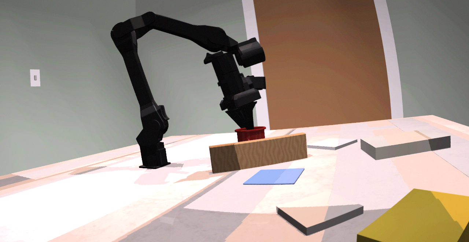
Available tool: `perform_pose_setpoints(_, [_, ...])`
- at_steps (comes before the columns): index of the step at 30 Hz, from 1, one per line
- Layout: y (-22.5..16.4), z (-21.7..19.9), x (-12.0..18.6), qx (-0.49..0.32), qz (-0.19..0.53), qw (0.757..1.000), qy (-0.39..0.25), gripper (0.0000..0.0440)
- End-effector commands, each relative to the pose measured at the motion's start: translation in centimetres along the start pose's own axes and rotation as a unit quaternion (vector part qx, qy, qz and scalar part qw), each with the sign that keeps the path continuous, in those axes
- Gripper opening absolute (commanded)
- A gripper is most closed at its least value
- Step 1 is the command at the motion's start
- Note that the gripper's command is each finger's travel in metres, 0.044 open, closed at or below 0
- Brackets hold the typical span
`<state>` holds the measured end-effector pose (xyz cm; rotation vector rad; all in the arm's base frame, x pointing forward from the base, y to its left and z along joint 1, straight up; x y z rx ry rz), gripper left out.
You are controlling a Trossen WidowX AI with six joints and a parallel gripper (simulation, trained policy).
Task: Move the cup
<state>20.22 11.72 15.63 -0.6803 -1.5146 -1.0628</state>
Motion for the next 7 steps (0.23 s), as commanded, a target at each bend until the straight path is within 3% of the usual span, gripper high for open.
perform_pose_setpoints(1, [-0.3,0.0,0.5,-0.005,-0.009,1.0,0.007,0.024])
perform_pose_setpoints(7, [-0.2,0.0,1.7,-0.009,-0.034,0.999,0.011,0.0275])
Point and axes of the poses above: the point midway between the two fingers, 35 mm back from their tips, its own x axis back along the fingers, its own z axis across the jaws, y = z × x, the point moved 6 cm from there along x, back along the fingers, and after that the axes turned 12 degrees about -x, right-handed, at the moved point
